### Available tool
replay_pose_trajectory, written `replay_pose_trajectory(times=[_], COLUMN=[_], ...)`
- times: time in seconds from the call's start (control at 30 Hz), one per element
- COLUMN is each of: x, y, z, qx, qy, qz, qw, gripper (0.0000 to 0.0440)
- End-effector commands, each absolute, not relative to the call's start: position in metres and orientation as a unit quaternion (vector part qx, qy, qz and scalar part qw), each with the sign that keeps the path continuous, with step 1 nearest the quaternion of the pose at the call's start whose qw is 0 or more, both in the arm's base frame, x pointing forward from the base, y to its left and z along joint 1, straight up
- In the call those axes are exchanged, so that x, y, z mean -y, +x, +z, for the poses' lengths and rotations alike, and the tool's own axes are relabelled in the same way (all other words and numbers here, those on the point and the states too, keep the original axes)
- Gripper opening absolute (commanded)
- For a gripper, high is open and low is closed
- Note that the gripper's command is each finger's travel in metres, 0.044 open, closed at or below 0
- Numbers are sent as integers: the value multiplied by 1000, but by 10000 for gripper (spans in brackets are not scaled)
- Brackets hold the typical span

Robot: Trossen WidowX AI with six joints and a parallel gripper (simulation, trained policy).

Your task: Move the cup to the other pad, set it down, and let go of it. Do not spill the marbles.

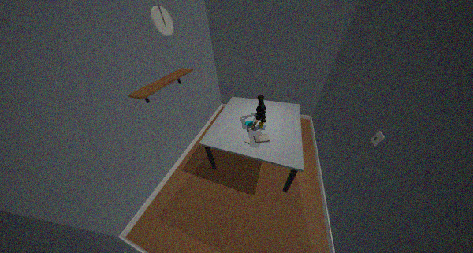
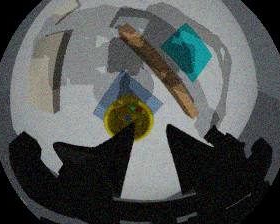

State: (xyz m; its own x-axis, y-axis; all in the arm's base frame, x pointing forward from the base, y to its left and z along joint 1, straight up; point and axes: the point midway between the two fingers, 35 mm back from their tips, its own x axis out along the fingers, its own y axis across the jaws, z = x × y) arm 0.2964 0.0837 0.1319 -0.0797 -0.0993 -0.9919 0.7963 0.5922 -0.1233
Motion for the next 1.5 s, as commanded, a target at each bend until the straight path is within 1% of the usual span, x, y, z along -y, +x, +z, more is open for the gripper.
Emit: replay_pose_trajectory(times=[0.0,0.53,0.77,0.83,1.1,1.47], x=[-83,-80,-76,-74,-70,-57], y=[295,288,287,287,285,283], z=[121,67,61,63,78,116], qx=[-642,-664,-668,-667,-661,-637], qy=[267,231,216,214,227,272], qz=[-369,-359,-344,-342,-341,-353], qw=[617,613,624,627,628,629], gripper=[191,189,24,0,0,4])
